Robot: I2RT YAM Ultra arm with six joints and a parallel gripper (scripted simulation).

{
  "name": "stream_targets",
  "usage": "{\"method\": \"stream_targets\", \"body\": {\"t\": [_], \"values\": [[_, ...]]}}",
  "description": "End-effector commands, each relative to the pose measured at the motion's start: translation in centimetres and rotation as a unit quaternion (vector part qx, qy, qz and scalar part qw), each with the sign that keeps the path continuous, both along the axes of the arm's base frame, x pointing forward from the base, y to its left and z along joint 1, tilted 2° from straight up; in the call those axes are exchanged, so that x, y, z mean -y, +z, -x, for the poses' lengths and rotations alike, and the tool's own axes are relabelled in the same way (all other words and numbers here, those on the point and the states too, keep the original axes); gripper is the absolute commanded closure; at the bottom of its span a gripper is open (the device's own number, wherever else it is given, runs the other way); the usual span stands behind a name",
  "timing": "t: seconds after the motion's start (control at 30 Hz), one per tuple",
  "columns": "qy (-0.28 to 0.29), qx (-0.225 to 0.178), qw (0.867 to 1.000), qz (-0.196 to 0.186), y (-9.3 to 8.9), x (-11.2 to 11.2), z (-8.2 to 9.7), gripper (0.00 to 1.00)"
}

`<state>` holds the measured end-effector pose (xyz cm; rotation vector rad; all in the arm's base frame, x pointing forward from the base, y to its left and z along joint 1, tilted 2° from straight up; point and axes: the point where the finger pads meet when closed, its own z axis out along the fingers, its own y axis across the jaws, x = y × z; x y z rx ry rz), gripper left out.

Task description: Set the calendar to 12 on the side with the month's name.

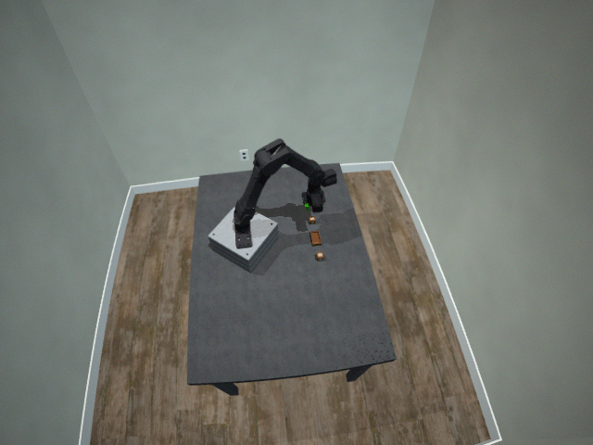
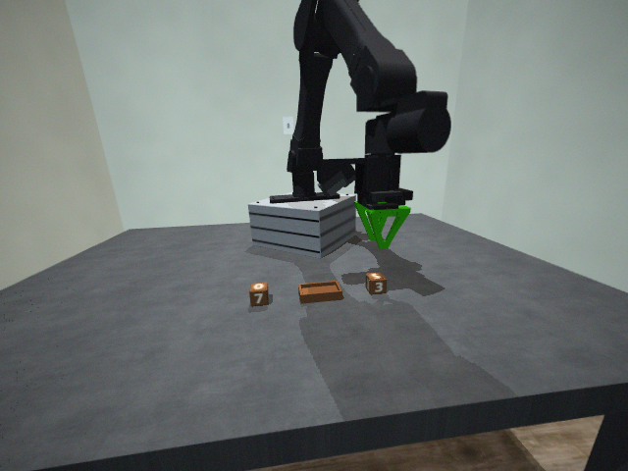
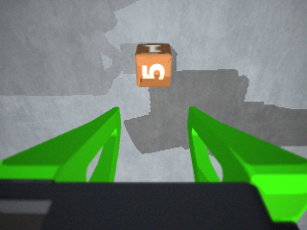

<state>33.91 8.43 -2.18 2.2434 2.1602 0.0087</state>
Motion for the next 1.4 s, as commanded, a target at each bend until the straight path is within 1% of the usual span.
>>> {"method": "stream_targets", "body": {"t": [0.0, 0.47, 0.9, 1.37], "values": [[0.0, 0.005, 1.0, 0.001, 0.3, 0.0, -0.2, 0.55], [0.0, 0.005, 1.0, 0.001, 0.2, 0.0, -0.2, 0.55], [0.0, 0.005, 1.0, 0.001, -0.7, 0.0, -0.3, 0.55], [0.0, 0.005, 1.0, 0.001, -2.9, 0.1, -0.3, 0.55]]}}
